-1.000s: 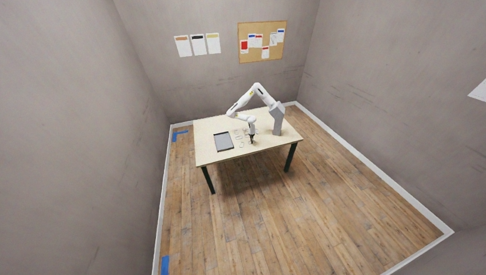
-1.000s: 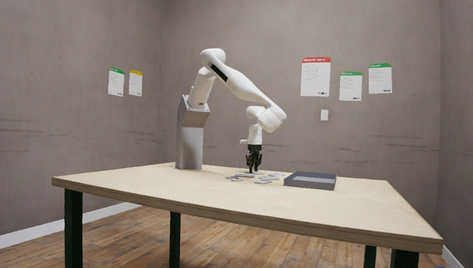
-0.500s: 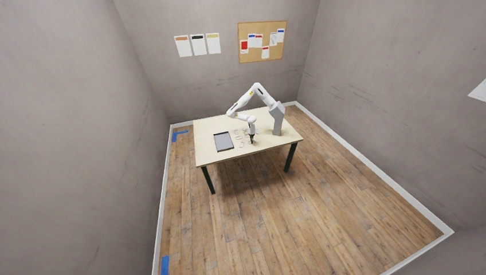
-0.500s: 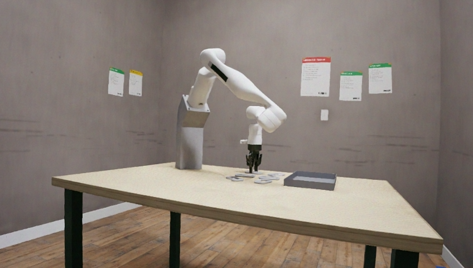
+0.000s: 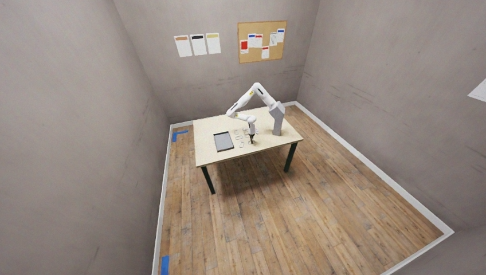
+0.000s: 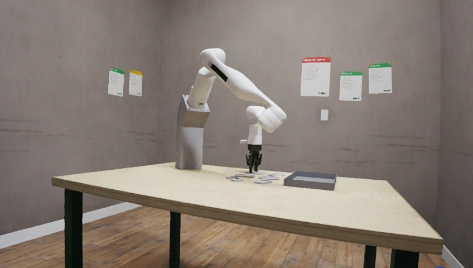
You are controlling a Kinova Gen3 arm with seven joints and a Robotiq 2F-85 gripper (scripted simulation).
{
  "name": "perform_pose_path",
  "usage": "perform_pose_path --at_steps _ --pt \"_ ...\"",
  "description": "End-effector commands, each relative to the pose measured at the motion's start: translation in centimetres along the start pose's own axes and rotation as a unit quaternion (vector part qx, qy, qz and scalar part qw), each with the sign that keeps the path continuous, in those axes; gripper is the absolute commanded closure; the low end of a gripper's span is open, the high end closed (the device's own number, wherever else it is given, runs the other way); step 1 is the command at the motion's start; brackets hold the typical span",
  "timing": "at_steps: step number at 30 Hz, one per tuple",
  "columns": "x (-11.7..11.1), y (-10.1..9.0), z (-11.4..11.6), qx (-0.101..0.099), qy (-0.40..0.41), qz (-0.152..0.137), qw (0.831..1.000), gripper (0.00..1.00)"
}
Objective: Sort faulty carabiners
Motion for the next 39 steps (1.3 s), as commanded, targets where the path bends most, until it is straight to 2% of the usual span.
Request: perform_pose_path --at_steps 1,27,28,39 --pt "0.04 -0.01 0.04 0.000 0.000 0.000 1.000 0.47" --pt "0.03 -0.03 0.03 0.000 0.000 0.000 1.000 0.47" --pt "0.03 -0.04 0.03 0.000 0.000 0.000 1.000 0.00" --pt "0.03 -0.04 0.03 0.000 0.000 0.000 1.000 0.00"
Point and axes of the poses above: the point where the finger pads meet when closed, its own y axis out along the fingers, its own z axis across the jaws, x = y × z, the point moved 1 cm from there along -y, back along the fingers, and after that the axes turned 13 degrees about -y, right-handed, at the moved point
